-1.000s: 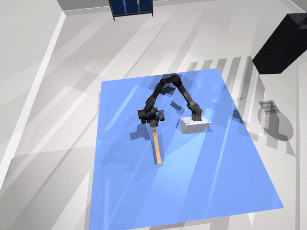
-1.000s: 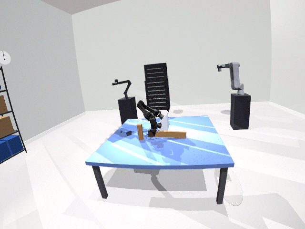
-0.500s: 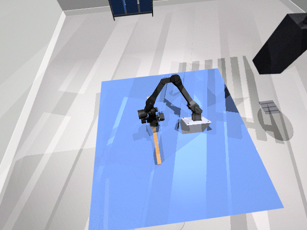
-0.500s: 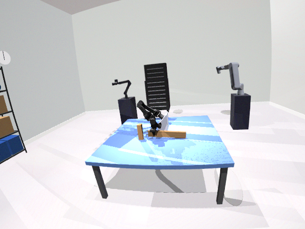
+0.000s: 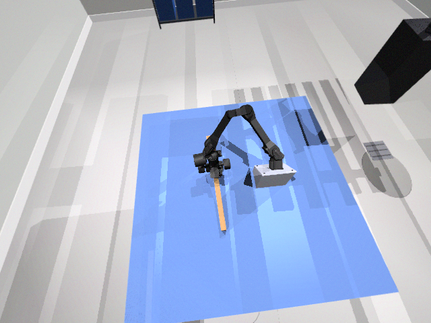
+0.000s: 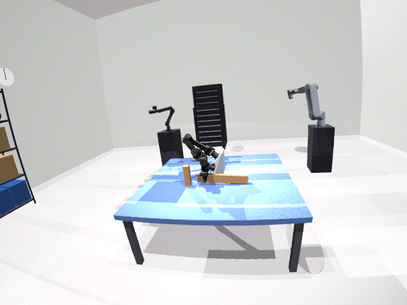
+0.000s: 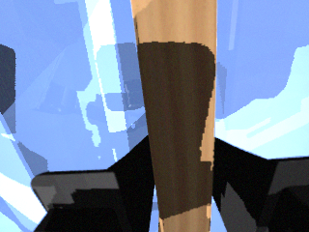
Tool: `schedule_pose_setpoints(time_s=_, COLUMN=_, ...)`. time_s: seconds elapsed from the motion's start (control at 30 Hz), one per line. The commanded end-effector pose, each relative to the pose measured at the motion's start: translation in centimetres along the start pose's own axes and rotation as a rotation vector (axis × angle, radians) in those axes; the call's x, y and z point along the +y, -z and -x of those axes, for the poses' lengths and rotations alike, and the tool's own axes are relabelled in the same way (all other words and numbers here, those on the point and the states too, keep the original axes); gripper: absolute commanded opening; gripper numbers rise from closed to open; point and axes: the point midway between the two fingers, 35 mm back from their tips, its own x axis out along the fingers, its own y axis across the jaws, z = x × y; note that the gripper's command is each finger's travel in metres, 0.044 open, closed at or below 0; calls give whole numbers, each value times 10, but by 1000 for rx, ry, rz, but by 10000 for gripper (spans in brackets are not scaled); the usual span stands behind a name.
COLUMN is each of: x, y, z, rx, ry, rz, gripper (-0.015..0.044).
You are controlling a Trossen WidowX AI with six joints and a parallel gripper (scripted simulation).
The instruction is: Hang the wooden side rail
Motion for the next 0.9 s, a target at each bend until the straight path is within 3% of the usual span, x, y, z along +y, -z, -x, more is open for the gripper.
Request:
schedule_pose_setpoints(time_s=0.0, x=-2, y=0, z=4, rx=0, ry=10, rz=8, gripper=0)
schedule_pose_setpoints(time_s=0.87, x=-1, y=3, z=3, rx=0, ry=10, rz=8, gripper=0)
